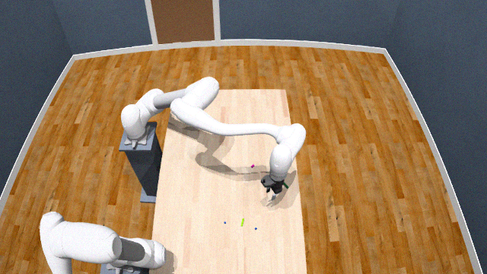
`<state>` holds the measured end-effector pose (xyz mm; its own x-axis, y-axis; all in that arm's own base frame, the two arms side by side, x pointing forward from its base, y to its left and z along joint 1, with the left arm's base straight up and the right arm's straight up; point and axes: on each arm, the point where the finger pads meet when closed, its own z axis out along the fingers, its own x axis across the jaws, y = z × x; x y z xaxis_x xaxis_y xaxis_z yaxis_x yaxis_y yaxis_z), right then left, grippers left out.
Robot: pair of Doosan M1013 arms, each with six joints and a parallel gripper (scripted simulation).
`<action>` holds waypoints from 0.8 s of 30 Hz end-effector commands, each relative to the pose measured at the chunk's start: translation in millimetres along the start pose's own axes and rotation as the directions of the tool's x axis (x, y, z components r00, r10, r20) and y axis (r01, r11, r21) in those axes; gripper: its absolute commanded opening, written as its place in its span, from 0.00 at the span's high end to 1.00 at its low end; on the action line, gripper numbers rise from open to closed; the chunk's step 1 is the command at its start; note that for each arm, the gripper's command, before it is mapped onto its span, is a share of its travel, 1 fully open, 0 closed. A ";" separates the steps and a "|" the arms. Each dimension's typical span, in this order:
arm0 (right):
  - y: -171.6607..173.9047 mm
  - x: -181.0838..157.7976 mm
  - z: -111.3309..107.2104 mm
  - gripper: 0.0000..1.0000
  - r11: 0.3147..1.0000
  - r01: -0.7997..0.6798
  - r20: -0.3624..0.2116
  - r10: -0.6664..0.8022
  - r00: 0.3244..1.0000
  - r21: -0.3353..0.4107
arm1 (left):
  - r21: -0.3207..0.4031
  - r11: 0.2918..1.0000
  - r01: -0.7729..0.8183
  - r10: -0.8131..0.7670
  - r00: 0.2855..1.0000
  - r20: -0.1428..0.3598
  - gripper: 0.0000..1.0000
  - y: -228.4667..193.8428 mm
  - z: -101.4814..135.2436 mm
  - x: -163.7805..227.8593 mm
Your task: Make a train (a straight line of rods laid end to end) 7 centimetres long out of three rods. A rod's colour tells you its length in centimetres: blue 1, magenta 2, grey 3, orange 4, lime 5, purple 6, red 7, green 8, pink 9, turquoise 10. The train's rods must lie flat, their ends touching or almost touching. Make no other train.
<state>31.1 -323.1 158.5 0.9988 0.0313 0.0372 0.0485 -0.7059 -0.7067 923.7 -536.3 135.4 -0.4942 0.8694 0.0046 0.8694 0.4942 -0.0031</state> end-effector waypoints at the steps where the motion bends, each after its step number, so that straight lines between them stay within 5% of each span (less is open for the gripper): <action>1: -0.1 0.1 -0.4 0.00 1.000 0.000 0.000 0.000 1.000 -0.001 | -0.005 0.998 -0.063 0.063 0.998 0.006 0.00 -40.8 4.3 -7.0; 24: -0.1 0.1 -0.4 0.00 1.000 0.000 0.000 0.000 1.000 -0.001 | -0.006 0.932 -0.362 0.362 0.932 0.004 0.00 -237.9 38.7 8.0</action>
<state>31.1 -323.1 158.5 0.9988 0.0313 0.0372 0.0485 -0.7059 -0.7067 742.4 -637.2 101.1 -0.1925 0.9813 0.0034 0.9813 0.1925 -0.0027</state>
